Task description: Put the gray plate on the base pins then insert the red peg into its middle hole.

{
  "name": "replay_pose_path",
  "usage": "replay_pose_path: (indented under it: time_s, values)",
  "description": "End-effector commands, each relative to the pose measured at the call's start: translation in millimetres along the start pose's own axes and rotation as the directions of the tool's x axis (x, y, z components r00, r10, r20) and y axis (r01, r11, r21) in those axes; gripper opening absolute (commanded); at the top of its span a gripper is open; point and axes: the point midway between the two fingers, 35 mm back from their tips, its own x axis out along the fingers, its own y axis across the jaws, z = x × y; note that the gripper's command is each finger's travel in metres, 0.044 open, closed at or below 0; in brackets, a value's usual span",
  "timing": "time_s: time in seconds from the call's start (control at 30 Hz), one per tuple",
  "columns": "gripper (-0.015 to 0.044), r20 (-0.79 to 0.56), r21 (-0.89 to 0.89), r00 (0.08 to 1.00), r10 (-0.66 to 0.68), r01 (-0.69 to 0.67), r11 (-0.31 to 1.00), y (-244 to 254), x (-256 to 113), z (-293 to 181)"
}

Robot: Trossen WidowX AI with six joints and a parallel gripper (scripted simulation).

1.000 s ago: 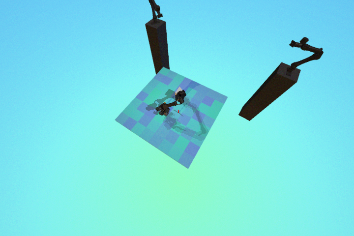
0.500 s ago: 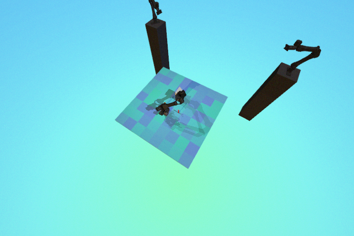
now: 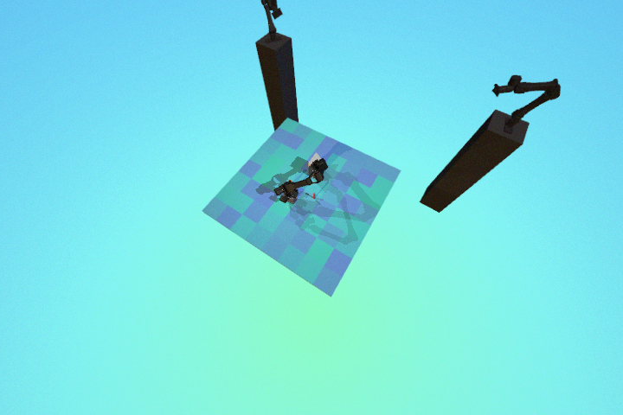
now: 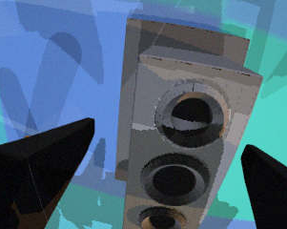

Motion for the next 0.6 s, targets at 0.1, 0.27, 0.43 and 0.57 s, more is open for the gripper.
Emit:
replay_pose_path:
  time_s: [0.1, 0.27, 0.43, 0.57]
  values:
    - [0.0440, -0.010, 0.002, 1.000, -0.008, 0.008, 1.000, -4, -90, -4]
    - [0.0440, -0.006, 0.003, 1.000, -0.007, 0.007, 1.000, -2, -115, -5]
    - [0.0440, -0.006, 0.018, 1.000, -0.007, 0.007, 1.000, -1, -115, -4]
    - [0.0440, -0.007, 0.310, 1.000, -0.006, 0.008, 0.951, 4, -119, 21]
